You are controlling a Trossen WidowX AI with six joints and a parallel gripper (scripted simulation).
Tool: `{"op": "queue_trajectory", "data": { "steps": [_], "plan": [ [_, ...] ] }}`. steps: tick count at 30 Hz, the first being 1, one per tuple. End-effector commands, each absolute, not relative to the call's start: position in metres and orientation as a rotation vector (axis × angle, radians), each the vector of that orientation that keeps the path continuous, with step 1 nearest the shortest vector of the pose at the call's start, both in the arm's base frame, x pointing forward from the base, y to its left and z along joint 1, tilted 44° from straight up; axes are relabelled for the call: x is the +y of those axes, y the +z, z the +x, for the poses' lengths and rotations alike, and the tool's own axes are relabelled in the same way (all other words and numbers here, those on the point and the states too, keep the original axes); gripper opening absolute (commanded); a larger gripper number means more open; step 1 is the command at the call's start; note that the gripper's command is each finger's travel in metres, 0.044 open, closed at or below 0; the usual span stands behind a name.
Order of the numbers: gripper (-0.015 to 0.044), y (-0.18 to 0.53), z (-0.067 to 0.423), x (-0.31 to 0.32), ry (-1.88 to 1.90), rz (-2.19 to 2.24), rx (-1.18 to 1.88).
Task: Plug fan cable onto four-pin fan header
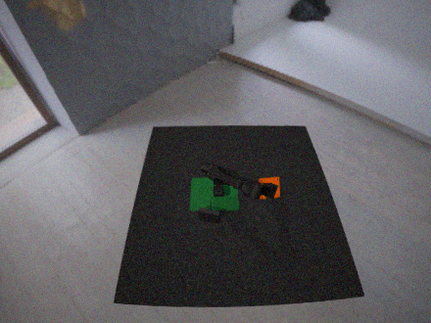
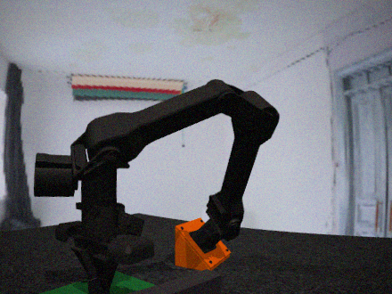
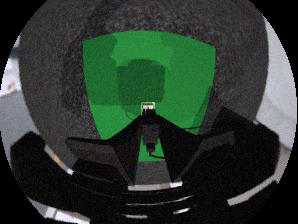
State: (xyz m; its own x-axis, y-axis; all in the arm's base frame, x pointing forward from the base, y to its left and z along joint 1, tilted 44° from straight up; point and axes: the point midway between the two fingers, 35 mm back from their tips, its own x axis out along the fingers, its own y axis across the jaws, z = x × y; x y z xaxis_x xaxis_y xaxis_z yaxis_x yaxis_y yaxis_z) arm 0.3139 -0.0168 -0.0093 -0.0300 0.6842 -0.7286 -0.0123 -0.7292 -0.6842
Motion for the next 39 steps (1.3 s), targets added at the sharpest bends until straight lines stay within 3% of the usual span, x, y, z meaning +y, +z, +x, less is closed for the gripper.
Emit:
{"op": "queue_trajectory", "data": {
  "steps": [1, 25, 35, 39],
  "plan": [
    [0.0000, -0.010, 0.314, -0.016, 1.808, -1.747, -0.700],
    [0.0000, -0.022, 0.314, -0.005, 1.807, -1.747, -0.700],
    [0.0260, -0.020, 0.314, -0.007, 1.807, -1.748, -0.704],
    [0.0260, -0.011, 0.315, -0.015, 1.807, -1.749, -0.702]
  ]
}}
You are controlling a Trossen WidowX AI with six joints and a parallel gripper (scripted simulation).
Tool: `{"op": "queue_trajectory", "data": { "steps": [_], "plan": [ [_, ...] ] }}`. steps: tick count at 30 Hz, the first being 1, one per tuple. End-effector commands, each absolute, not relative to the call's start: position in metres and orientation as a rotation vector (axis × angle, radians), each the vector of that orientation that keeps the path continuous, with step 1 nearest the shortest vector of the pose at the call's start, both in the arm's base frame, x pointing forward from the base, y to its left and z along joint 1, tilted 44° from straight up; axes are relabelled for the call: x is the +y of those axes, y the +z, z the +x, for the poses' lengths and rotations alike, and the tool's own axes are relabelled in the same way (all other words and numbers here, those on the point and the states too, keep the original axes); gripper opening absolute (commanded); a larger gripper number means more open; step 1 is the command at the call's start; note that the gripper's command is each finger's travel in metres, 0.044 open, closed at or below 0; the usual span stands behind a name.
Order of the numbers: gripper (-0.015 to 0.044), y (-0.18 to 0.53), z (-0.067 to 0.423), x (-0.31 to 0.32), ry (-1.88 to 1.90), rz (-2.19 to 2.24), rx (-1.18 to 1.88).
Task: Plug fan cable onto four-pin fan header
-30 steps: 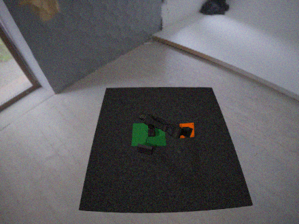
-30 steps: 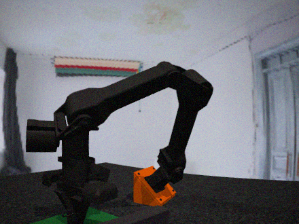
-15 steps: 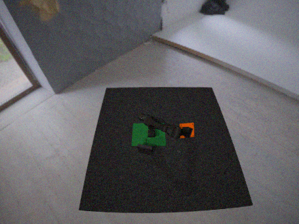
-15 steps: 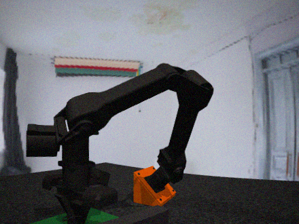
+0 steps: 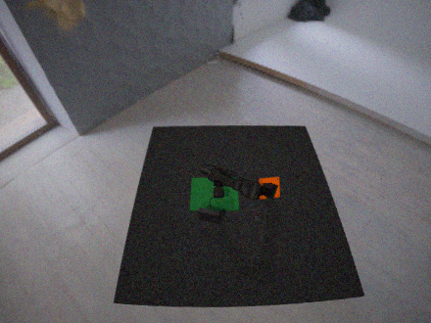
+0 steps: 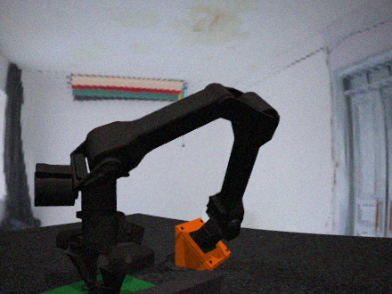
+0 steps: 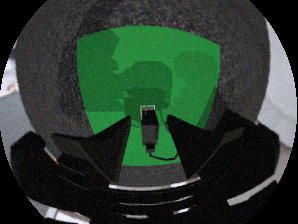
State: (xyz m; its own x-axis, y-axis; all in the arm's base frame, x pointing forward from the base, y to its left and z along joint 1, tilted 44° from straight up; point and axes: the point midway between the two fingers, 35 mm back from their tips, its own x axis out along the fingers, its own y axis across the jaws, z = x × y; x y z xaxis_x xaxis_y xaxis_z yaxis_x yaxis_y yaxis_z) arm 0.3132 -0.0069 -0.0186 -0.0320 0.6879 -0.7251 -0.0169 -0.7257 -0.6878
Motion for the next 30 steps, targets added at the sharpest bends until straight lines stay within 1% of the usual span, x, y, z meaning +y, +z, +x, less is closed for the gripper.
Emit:
{"op": "queue_trajectory", "data": {
  "steps": [1, 3, 8, 10, 18, 20, 30],
  "plan": [
    [0.0260, -0.001, 0.316, -0.026, 1.808, -1.749, -0.700],
    [0.0260, 0.018, 0.315, -0.042, 1.809, -1.748, -0.699],
    [0.0260, 0.020, 0.315, -0.045, 1.809, -1.748, -0.698],
    [0.0260, 0.021, 0.308, -0.046, 1.810, -1.748, -0.697],
    [0.0260, 0.024, 0.212, -0.048, 1.814, -1.744, -0.694],
    [0.0260, 0.024, 0.197, -0.045, 1.814, -1.742, -0.696],
    [0.0260, 0.024, 0.195, -0.044, 1.814, -1.741, -0.696]
  ]
}}
